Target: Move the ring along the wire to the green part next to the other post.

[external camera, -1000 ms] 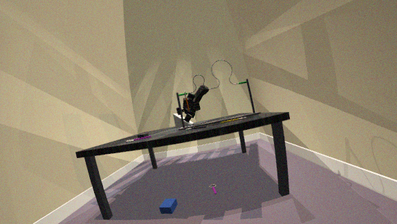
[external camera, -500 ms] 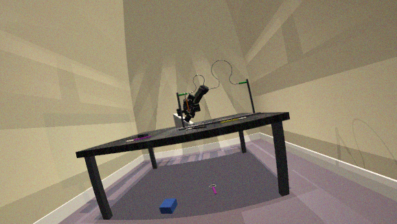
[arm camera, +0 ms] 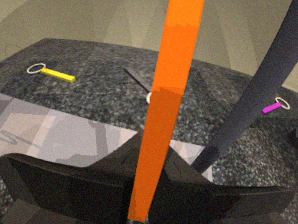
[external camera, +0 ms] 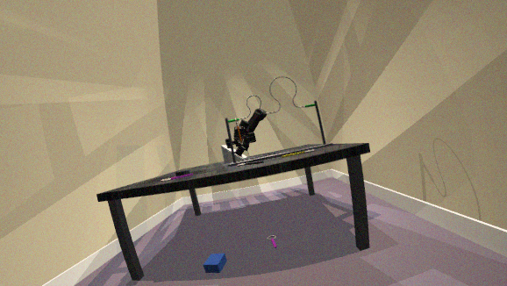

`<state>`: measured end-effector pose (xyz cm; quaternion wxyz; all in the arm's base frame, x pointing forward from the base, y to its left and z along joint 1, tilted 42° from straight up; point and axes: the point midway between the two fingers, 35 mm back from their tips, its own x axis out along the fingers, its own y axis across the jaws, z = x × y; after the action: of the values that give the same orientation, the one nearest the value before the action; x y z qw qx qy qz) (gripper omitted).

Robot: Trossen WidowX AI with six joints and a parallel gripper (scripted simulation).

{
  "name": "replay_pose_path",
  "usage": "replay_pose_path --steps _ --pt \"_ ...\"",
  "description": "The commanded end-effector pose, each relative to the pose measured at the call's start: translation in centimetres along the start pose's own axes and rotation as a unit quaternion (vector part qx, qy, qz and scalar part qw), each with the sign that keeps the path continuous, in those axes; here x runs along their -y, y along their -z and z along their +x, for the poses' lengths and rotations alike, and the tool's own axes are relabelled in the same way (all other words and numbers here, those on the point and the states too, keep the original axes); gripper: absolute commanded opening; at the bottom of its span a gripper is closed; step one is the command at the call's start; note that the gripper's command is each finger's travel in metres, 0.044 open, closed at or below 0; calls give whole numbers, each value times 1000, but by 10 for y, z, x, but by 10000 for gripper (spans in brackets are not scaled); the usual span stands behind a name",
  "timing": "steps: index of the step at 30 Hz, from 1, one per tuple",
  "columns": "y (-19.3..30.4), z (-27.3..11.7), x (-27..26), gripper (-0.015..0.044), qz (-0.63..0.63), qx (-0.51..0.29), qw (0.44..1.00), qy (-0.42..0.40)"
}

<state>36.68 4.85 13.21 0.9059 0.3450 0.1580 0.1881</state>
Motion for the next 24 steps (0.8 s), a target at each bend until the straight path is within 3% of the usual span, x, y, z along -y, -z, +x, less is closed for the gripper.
replay_pose_path --steps 1,5,24 --pt "0 0 0 60 0 0 1000 0" --pt "0 -2 0 160 0 0 1000 0" --pt "1 -50 1 160 2 -1 1000 3"
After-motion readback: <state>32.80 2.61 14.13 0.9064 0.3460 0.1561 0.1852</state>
